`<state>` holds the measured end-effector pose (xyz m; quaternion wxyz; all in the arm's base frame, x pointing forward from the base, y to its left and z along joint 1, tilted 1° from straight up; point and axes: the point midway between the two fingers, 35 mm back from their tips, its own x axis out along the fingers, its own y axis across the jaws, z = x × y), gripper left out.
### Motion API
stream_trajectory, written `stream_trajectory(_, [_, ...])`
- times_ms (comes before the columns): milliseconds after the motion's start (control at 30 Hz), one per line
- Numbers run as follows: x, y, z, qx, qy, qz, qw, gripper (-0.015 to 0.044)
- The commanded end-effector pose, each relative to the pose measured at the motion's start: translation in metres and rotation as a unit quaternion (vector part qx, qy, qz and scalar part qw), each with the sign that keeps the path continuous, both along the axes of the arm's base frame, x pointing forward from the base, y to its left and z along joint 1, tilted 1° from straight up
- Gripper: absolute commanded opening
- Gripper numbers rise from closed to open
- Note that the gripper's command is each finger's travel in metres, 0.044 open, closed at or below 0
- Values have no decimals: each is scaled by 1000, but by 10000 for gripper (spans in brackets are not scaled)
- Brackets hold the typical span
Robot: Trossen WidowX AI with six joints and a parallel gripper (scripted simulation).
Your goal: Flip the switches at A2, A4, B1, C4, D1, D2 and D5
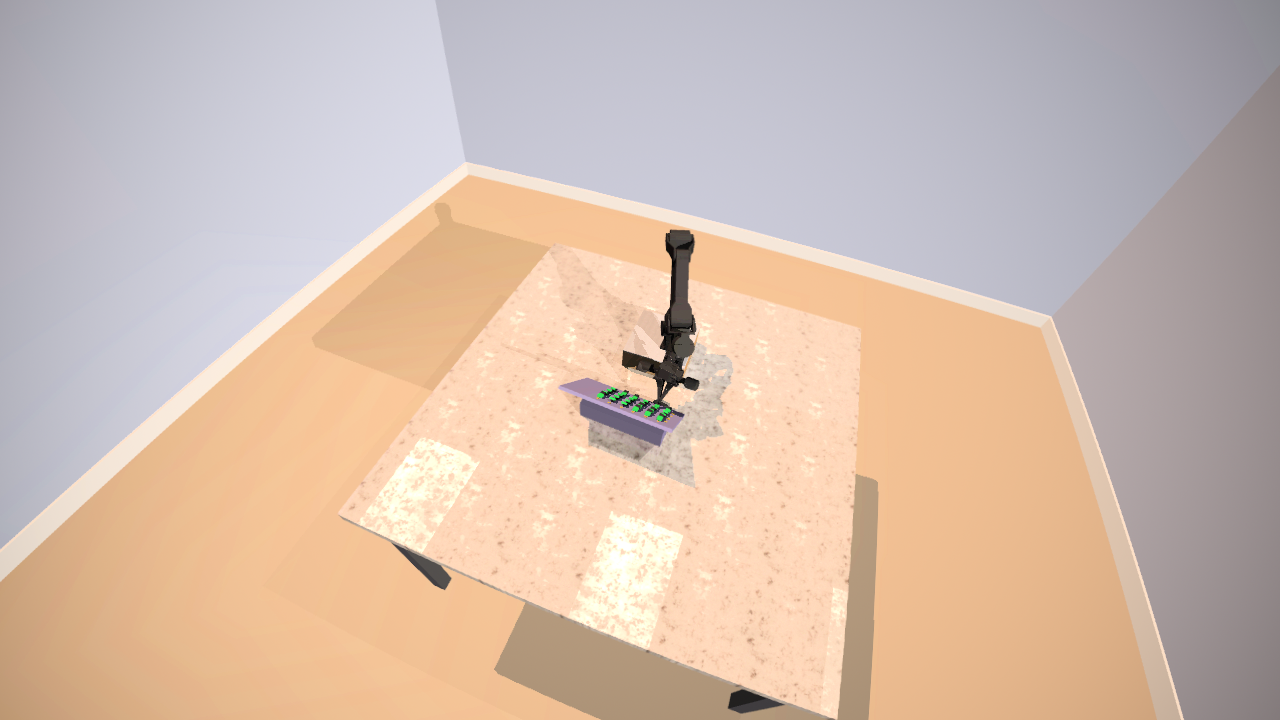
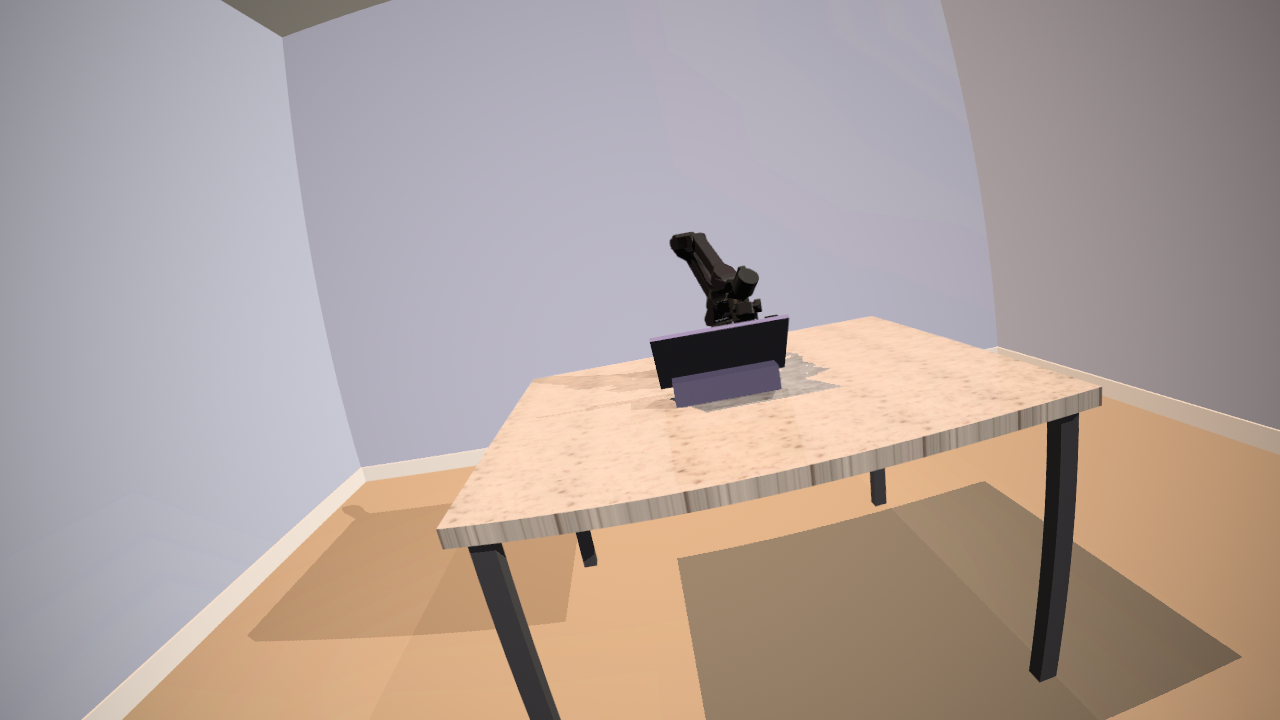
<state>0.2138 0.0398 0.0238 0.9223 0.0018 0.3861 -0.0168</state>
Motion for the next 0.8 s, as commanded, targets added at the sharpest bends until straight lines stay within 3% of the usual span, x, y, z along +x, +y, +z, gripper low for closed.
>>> stream_trajectory(0, [0, 1, 0, 0, 0, 2, 1000, 0])
stream_trajectory(767, [2, 0, -2, 0, 0, 2, 1000, 0])
